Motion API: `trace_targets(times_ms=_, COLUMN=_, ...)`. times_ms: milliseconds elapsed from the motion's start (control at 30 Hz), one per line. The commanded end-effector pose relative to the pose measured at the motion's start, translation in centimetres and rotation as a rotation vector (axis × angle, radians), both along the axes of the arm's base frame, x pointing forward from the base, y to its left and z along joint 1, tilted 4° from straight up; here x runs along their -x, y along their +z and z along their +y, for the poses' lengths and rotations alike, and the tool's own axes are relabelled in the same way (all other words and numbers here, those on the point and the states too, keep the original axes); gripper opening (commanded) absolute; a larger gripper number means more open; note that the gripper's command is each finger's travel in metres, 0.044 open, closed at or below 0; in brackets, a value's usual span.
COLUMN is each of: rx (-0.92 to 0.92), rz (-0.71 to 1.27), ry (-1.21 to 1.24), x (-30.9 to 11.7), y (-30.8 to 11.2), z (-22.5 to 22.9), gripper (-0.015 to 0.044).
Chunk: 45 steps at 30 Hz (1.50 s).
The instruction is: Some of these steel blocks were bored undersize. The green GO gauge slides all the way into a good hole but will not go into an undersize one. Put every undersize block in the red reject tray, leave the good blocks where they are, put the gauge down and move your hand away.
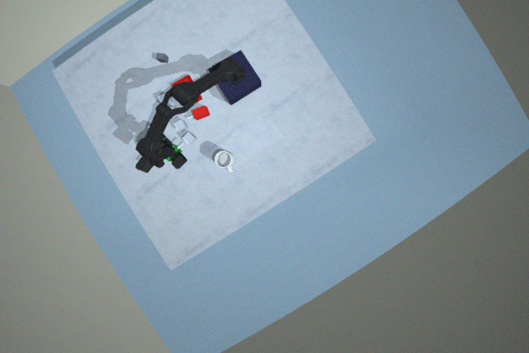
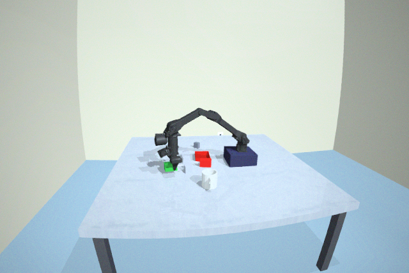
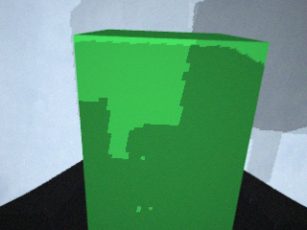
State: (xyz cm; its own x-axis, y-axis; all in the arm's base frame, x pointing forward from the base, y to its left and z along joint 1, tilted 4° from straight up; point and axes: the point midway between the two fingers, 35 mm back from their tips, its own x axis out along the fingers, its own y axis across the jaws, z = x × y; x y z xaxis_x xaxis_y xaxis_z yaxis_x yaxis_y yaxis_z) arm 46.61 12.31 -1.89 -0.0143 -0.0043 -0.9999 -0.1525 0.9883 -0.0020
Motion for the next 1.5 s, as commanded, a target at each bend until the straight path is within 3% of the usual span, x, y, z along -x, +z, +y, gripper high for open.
trace_targets(times_ms=0, rx=0.000, rz=-0.002, ry=0.000, x=-0.1, y=-0.7, z=-0.1, gripper=0.0000)
trace_targets(times_ms=1467, rx=0.001, rz=0.002, ry=0.000, x=0.6, y=-2.1, z=-0.3, gripper=0.0000)
